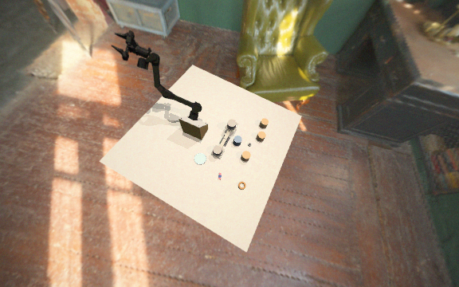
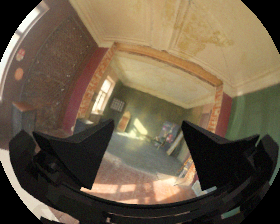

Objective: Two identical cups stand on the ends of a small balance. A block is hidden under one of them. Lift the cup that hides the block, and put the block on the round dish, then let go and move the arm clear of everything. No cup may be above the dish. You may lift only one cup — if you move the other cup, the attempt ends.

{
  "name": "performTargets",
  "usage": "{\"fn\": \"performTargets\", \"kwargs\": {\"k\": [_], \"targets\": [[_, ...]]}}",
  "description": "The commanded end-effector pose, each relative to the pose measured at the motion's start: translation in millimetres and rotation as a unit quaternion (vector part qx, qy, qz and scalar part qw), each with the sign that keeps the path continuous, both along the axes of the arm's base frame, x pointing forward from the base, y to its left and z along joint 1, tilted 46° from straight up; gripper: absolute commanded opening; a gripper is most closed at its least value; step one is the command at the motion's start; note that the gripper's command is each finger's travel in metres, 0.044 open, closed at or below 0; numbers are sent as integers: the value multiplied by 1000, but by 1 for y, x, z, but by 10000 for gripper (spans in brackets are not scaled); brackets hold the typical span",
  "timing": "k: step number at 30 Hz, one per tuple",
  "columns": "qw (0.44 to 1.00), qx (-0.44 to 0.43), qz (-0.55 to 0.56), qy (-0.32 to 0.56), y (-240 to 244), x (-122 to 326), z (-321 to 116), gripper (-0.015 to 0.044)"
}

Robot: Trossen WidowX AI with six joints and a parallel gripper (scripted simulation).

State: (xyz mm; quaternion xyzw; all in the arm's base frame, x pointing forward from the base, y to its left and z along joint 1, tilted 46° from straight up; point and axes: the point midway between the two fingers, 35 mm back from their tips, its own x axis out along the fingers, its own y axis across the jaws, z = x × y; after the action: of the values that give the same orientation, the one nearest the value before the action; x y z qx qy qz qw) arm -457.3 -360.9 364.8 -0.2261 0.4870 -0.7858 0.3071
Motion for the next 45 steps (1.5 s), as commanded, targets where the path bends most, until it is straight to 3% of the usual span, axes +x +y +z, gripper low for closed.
{"fn": "performTargets", "kwargs": {"k": [1,23,39,45], "targets": [[1000,0,-1,2,1,0,1,426],[966,-37,-104,235,103,31,143,440],[864,-48,-252,432,209,102,246,440],[824,-68,-290,482,233,131,265,440]]}}
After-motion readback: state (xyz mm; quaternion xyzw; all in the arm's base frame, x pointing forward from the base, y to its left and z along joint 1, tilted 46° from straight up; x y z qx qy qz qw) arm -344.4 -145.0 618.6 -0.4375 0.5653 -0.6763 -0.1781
